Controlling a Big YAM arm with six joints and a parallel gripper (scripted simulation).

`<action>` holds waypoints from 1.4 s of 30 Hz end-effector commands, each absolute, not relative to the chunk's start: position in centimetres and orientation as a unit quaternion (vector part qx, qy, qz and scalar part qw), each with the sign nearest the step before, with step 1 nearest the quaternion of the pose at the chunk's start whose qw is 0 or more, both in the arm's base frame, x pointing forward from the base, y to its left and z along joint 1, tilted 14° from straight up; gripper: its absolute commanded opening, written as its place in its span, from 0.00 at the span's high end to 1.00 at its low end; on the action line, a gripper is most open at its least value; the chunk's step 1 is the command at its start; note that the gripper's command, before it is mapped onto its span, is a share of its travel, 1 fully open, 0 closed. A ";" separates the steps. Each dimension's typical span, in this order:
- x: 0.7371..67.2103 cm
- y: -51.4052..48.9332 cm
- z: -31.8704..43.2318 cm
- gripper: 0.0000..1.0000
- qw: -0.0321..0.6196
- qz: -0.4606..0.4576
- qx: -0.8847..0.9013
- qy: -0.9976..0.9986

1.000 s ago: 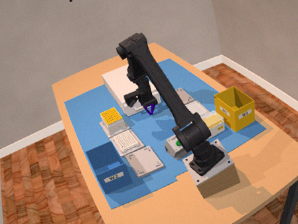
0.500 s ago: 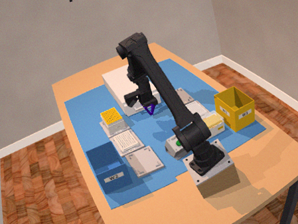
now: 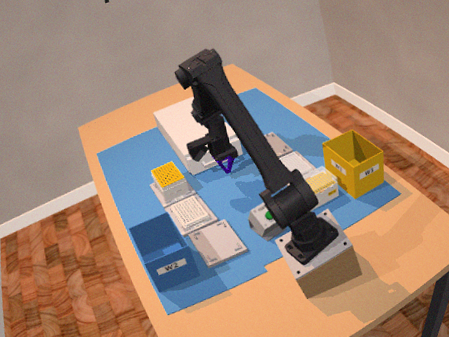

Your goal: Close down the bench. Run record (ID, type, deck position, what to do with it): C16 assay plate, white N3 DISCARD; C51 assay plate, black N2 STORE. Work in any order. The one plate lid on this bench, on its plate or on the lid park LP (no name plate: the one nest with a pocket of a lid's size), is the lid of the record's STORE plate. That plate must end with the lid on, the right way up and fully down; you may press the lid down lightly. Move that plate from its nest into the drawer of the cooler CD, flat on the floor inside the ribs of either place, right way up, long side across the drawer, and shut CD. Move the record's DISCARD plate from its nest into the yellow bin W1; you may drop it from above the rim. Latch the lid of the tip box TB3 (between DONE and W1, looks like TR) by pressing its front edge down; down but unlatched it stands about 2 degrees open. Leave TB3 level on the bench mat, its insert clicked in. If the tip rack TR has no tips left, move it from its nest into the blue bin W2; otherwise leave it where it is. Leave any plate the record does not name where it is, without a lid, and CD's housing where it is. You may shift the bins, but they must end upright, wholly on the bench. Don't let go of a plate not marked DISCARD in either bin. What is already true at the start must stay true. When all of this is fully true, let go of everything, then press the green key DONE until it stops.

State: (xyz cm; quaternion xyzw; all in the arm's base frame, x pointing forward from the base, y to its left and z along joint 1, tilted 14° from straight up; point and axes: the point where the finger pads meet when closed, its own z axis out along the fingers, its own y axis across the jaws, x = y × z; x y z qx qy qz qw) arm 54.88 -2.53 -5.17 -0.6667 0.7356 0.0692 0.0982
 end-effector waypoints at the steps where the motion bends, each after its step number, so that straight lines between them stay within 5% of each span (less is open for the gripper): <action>1: 58.0 -3.1 -2.1 1.00 0.126 0.037 -0.669 0.731; 42: 57.6 -4.2 0.5 1.00 0.126 0.036 -0.667 0.733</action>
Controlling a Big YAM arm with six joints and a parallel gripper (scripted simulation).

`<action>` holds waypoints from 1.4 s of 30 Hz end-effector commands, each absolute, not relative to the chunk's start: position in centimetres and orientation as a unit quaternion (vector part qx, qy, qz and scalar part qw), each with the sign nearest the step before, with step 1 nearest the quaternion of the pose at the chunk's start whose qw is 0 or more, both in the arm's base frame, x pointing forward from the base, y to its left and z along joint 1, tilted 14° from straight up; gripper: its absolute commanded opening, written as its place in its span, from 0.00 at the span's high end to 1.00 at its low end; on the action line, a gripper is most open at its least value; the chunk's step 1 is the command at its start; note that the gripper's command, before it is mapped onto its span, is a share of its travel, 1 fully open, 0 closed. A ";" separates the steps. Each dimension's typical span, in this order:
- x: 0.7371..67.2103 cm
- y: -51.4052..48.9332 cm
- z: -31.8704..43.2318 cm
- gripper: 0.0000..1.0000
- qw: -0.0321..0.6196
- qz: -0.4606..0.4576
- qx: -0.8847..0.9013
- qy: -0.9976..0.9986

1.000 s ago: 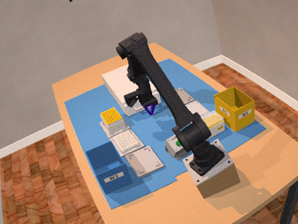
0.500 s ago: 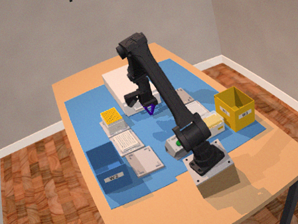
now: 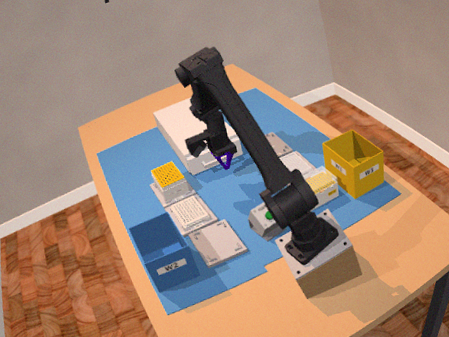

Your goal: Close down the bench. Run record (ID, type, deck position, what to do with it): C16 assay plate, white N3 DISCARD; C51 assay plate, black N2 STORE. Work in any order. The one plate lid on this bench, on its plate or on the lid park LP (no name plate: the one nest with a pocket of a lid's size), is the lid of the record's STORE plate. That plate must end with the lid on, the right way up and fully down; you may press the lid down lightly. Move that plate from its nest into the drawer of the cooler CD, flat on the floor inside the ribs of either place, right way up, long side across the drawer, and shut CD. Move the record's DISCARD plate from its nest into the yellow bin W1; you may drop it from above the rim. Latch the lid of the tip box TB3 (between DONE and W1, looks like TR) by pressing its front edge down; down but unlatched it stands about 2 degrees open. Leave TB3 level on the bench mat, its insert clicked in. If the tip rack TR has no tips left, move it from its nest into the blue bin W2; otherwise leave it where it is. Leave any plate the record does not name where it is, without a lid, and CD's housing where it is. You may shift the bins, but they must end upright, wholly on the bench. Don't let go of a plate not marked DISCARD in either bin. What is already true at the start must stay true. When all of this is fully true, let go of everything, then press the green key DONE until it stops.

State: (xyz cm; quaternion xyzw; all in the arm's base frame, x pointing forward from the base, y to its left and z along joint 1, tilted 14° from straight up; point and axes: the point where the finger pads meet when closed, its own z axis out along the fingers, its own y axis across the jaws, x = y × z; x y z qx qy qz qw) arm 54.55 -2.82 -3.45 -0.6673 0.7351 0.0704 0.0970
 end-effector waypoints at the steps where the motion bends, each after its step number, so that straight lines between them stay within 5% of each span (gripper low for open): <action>1: 57.6 -4.2 0.5 1.00 0.126 0.036 -0.667 0.733; 42: 57.1 -5.3 5.5 1.00 0.126 0.035 -0.667 0.733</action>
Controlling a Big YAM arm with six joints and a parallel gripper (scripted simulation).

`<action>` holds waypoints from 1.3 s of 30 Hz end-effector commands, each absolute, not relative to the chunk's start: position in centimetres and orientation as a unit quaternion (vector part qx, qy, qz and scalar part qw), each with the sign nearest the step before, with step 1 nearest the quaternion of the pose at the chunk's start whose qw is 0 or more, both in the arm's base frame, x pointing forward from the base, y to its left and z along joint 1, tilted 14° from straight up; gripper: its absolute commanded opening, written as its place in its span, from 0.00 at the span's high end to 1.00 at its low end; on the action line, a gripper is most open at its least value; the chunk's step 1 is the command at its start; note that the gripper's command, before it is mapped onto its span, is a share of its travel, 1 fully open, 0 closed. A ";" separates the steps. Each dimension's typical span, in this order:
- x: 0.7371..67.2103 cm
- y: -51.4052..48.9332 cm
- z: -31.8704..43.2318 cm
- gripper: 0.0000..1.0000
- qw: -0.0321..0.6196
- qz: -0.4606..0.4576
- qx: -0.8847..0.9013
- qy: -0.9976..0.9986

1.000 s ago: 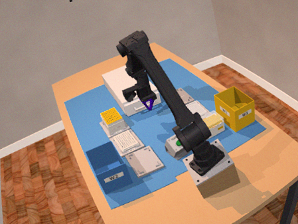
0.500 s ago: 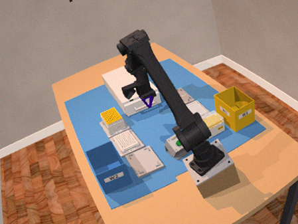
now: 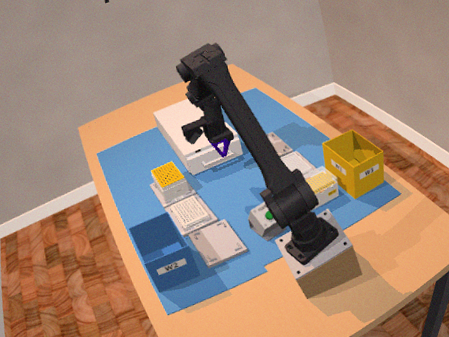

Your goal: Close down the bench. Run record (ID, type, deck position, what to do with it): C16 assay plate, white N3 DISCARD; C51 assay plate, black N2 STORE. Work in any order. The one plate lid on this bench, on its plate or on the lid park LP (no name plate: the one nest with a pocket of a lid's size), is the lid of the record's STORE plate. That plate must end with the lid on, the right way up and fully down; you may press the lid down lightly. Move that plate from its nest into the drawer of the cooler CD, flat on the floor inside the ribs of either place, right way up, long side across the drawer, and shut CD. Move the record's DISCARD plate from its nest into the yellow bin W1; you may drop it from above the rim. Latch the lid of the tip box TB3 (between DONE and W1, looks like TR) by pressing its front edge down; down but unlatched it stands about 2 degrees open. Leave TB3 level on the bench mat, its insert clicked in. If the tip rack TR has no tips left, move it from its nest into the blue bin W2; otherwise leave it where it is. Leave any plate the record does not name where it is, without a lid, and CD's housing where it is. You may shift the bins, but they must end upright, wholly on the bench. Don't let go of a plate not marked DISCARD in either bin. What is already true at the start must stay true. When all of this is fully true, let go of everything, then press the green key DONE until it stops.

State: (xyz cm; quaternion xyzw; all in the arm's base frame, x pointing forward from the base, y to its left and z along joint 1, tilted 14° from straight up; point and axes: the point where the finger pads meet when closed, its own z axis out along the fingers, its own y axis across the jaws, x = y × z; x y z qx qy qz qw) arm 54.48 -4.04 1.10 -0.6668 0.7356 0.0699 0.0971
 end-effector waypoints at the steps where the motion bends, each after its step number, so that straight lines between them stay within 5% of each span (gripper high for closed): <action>1: 57.1 -5.3 5.6 1.00 0.126 0.035 -0.668 0.733; 39: 56.9 -6.1 9.5 1.00 0.129 0.031 -0.668 0.732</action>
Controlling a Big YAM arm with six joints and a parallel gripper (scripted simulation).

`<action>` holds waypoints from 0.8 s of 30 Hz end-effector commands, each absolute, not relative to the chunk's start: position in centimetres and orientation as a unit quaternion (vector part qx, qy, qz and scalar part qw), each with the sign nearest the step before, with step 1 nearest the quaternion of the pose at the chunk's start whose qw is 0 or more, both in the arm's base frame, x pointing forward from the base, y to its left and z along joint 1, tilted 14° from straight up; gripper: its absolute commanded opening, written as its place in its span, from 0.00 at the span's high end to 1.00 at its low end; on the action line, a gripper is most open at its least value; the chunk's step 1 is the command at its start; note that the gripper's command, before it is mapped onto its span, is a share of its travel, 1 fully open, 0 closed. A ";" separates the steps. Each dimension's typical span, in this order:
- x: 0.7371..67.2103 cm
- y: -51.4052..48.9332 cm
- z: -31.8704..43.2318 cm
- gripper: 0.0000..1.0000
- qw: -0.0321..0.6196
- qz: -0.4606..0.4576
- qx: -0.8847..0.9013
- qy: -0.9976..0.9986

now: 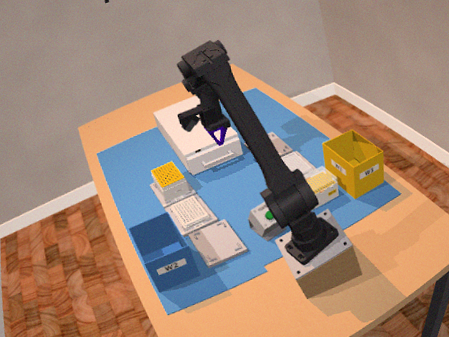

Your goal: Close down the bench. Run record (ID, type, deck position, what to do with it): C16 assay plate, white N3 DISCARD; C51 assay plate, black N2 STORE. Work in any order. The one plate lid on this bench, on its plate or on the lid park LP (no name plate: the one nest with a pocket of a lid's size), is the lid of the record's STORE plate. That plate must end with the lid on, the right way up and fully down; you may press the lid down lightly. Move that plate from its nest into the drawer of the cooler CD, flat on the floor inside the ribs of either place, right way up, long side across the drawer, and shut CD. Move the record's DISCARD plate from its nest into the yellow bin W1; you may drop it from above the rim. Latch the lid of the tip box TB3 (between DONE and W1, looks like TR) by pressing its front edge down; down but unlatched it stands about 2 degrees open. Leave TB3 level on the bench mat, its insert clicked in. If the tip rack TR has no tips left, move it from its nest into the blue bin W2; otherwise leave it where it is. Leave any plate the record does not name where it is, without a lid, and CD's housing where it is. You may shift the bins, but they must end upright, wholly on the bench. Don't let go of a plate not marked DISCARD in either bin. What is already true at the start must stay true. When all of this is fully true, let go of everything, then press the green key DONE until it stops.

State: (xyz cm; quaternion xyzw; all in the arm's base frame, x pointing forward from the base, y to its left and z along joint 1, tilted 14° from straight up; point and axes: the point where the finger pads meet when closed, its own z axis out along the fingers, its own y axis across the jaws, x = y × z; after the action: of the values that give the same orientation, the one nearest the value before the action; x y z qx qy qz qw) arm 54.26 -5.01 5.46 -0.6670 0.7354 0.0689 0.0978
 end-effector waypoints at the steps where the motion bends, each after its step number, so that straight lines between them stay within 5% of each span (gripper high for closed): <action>1: 56.8 -6.1 8.9 1.00 0.125 0.036 -0.668 0.733; 24: 56.8 -6.1 8.6 1.00 0.124 0.038 -0.668 0.733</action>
State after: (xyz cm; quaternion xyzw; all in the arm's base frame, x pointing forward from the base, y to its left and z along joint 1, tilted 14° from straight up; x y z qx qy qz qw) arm 54.33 -5.02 5.54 -0.6671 0.7353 0.0680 0.0985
